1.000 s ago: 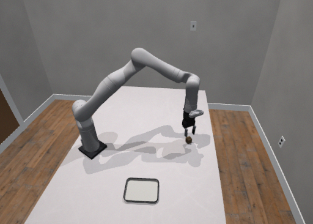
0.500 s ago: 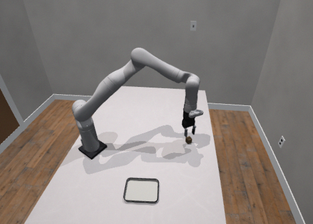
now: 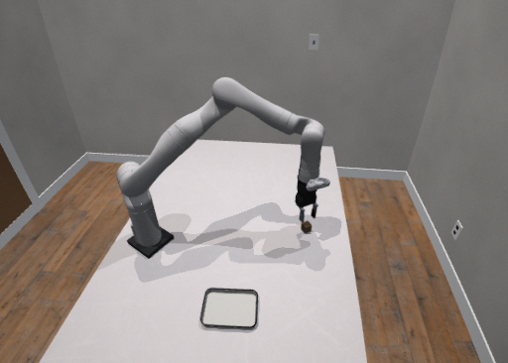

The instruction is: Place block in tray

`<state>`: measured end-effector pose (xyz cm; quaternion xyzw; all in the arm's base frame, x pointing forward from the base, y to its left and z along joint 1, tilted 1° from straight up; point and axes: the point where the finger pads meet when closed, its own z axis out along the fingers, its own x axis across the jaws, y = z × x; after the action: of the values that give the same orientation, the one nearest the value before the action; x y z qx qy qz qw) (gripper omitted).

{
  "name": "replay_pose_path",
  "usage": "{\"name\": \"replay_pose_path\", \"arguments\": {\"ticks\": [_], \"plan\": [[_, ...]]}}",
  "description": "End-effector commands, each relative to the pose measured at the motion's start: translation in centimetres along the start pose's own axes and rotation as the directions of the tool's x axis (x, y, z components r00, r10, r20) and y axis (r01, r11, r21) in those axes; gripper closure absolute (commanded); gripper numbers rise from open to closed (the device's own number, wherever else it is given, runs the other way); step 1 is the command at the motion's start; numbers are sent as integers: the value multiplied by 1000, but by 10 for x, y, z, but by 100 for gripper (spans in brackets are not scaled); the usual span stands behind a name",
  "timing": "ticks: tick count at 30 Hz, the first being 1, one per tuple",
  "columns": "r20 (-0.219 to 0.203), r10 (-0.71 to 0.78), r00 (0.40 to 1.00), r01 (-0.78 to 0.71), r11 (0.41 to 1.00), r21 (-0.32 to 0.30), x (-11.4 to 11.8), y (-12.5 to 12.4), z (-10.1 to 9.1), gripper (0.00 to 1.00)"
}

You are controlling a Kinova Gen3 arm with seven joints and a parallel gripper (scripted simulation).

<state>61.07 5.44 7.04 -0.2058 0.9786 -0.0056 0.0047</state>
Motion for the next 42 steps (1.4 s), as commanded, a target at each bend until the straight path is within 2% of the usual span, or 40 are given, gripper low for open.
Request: {"name": "replay_pose_path", "arguments": {"ticks": [1, 16, 30, 42], "plan": [[2, 0, 1000, 0, 1000, 0, -1, 0, -1, 6], [1, 0, 1000, 0, 1000, 1, -1, 0, 7, 6], [1, 0, 1000, 0, 1000, 1, -1, 0, 22, 6], [1, 0, 1000, 0, 1000, 1, -1, 1, 24, 6]]}}
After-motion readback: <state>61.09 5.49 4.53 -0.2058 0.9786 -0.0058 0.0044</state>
